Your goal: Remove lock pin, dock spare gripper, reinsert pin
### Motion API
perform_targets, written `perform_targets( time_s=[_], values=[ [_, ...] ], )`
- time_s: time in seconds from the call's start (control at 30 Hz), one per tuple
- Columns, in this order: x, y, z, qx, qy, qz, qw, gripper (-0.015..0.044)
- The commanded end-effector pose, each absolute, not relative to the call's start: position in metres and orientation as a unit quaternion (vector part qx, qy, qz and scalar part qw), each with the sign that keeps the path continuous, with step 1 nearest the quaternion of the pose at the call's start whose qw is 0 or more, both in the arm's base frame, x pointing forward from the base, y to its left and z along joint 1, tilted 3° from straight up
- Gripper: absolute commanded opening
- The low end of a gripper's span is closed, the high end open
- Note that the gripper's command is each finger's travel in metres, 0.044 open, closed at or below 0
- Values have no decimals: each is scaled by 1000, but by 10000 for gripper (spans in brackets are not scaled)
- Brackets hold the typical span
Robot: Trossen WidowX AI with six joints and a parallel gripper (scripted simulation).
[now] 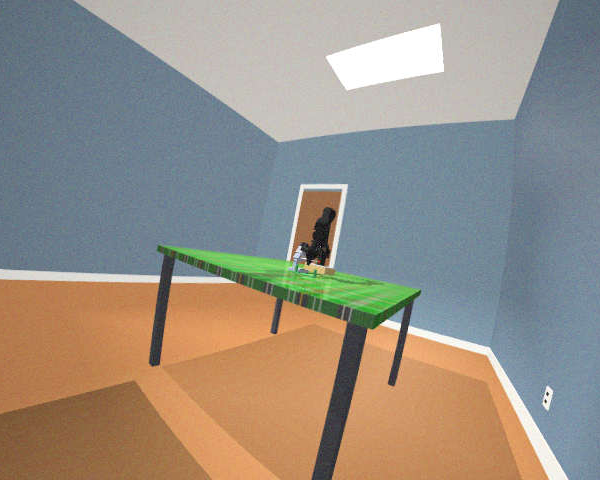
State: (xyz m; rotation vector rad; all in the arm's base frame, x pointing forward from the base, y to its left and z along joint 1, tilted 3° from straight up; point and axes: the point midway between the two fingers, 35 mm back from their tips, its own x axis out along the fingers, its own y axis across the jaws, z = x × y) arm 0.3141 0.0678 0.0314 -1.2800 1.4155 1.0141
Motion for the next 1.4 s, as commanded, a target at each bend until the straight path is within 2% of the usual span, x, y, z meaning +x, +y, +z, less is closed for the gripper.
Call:
perform_targets(
  time_s=[0.0,1.37],
  values=[
    [313,65,31,-524,578,414,468,0],
    [311,47,30,-527,575,410,473,0]
  ],
)
